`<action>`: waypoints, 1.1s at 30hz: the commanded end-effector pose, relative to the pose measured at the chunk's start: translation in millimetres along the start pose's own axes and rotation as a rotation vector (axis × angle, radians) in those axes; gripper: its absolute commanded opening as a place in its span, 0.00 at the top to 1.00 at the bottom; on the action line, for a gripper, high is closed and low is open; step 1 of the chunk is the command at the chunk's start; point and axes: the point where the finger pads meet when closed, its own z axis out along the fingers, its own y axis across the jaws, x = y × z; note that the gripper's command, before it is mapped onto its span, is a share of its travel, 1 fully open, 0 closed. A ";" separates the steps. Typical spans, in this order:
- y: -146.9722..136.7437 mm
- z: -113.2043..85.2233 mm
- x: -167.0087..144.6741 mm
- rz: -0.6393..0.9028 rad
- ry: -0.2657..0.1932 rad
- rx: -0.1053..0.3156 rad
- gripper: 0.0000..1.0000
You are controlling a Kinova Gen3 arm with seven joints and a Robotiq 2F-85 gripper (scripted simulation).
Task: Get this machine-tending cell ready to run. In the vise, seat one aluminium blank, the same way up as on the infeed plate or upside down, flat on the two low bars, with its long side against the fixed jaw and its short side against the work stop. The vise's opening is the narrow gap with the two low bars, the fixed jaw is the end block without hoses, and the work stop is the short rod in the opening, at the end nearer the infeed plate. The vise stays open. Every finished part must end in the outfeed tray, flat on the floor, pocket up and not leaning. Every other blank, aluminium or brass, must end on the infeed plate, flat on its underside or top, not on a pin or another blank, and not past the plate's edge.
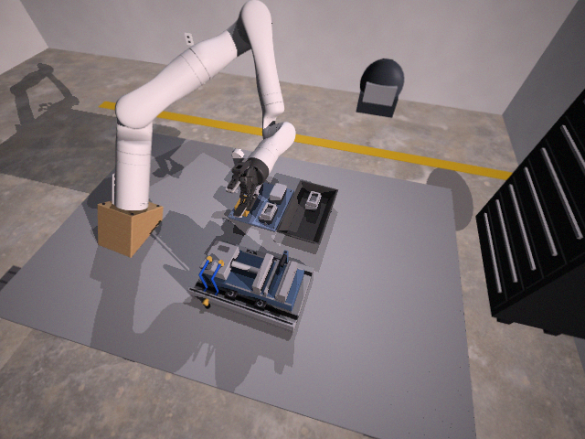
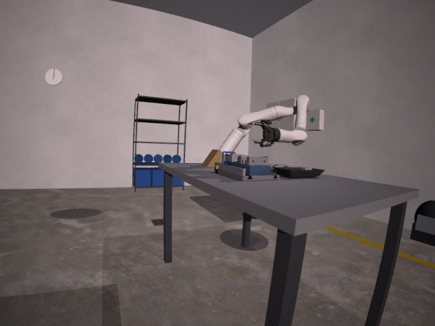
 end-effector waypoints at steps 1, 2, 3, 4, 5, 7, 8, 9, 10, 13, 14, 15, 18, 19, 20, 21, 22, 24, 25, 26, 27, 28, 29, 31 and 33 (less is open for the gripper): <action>-3.3 -5.5 -3.6 0.013 -0.003 -0.039 0.00; -3.3 -7.8 -4.7 0.012 -0.005 -0.056 0.00; -3.3 -7.8 -4.7 0.012 -0.005 -0.056 0.00; -3.3 -7.8 -4.7 0.012 -0.005 -0.056 0.00; -3.4 -10.4 -5.9 0.011 -0.007 -0.075 0.00; -3.1 -15.3 -8.1 0.009 -0.007 -0.115 0.00; -2.4 -17.1 -8.8 0.008 -0.004 -0.136 0.00; -1.7 -19.1 -9.7 0.006 -0.001 -0.159 0.00; -1.2 -21.5 -10.7 0.004 0.002 -0.183 0.00; 0.1 -30.2 -14.8 0.000 0.006 -0.264 0.00; 0.8 -33.1 -16.0 -0.002 0.009 -0.292 0.00; 1.4 -36.3 -17.4 -0.004 0.010 -0.322 0.00; 2.2 -47.5 -22.7 -0.009 0.010 -0.416 0.00; 3.0 -50.7 -23.9 -0.011 0.012 -0.447 0.00; 3.0 -50.7 -23.9 -0.011 0.012 -0.447 0.00; 3.0 -50.7 -23.9 -0.011 0.012 -0.447 0.00; 3.5 -54.3 -25.5 -0.013 0.014 -0.479 0.00; 3.8 -62.3 -29.6 -0.015 0.011 -0.545 0.00; 4.5 -65.7 -30.9 -0.018 0.014 -0.577 0.00; 5.2 -69.1 -32.2 -0.020 0.016 -0.609 0.00; 5.7 -72.8 -33.9 -0.022 0.017 -0.641 0.00; 5.9 -76.8 -35.9 -0.023 0.016 -0.673 0.00; 5.9 -76.8 -35.9 -0.023 0.016 -0.673 0.00; 5.9 -80.8 -38.1 -0.024 0.014 -0.706 0.00; 6.8 -84.0 -39.1 -0.027 0.018 -0.737 0.00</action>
